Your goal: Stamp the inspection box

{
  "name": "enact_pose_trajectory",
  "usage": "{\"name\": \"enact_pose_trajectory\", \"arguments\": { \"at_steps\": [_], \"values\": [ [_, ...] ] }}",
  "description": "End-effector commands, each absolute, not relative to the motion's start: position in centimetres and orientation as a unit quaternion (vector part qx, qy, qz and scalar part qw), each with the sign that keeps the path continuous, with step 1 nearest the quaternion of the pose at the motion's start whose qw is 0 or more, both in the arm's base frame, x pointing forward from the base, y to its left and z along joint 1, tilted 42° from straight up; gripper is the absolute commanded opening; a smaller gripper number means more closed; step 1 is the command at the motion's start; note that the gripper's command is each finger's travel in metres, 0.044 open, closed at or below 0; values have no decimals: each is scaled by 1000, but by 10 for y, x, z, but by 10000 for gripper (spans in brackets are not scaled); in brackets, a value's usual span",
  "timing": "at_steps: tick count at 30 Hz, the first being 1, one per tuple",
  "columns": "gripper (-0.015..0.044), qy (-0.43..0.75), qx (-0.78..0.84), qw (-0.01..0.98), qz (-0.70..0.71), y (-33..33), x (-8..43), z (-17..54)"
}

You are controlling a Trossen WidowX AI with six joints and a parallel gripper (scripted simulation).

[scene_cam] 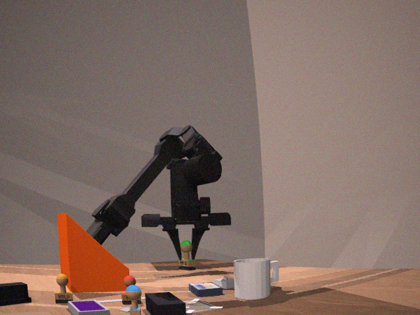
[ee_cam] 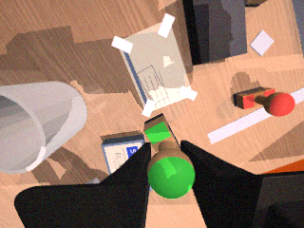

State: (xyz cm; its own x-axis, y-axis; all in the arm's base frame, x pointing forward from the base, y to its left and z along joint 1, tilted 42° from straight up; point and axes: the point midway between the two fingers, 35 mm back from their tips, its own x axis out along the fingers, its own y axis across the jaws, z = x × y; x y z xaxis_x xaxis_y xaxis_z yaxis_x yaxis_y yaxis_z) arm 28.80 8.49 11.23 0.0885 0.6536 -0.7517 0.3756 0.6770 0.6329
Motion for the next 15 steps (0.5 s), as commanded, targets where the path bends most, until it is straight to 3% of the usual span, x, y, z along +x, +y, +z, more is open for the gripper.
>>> {"name": "enact_pose_trajectory", "arguments": {
  "at_steps": [1,15],
  "values": [
    [0,666,388,627,112,89,269,115],
    [0,667,390,625,110,96,216,110]
  ]
}}
